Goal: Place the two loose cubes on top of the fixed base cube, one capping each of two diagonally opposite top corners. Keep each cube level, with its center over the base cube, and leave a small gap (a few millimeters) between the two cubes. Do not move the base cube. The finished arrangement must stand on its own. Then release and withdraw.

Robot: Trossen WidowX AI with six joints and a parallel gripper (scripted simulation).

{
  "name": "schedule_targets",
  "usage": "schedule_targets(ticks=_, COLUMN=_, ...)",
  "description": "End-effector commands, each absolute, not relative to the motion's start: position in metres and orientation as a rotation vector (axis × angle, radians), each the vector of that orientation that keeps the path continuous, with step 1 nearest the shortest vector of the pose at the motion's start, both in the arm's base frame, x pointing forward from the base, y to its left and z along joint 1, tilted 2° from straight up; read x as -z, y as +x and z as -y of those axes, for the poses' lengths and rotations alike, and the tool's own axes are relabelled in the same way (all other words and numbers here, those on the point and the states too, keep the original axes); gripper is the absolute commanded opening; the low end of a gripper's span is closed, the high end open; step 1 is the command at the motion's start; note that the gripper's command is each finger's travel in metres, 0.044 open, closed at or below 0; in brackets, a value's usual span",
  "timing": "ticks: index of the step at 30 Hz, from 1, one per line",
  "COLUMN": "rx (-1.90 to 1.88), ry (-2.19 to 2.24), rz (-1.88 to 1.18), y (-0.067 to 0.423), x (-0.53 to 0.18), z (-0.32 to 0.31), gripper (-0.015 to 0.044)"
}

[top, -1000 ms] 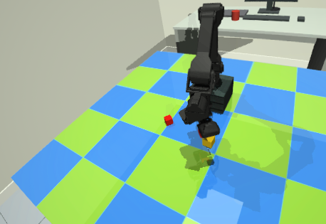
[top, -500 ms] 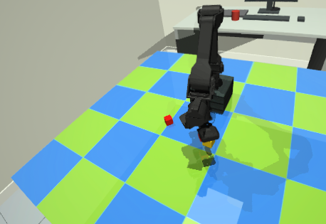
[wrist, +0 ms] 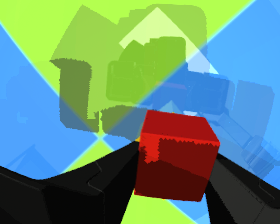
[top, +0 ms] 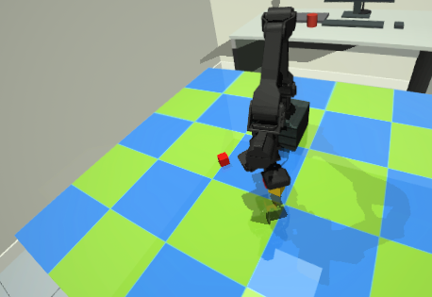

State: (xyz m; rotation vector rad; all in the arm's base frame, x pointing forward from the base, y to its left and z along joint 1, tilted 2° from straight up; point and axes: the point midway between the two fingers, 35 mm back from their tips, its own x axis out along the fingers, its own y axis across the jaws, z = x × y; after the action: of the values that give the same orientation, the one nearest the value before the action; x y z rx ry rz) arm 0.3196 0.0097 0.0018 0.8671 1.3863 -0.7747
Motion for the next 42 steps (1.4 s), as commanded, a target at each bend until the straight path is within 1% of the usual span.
schedule_targets(ticks=1, rx=0.777, ry=0.864, rz=-1.390, y=0.318, x=0.001, z=-0.009, gripper=0.0105)
schedule_targets(ticks=17, rx=0.777, ry=0.864, rz=-1.390, y=0.318, x=0.001, z=-0.009, gripper=0.0105)
schedule_targets(ticks=21, rx=0.777, ry=0.864, rz=-1.390, y=0.318, x=0.001, z=-0.009, gripper=0.0205)
schedule_targets(ticks=42, rx=0.776, ry=0.867, rz=-1.388, y=0.318, x=-0.027, z=-0.009, gripper=0.0205)
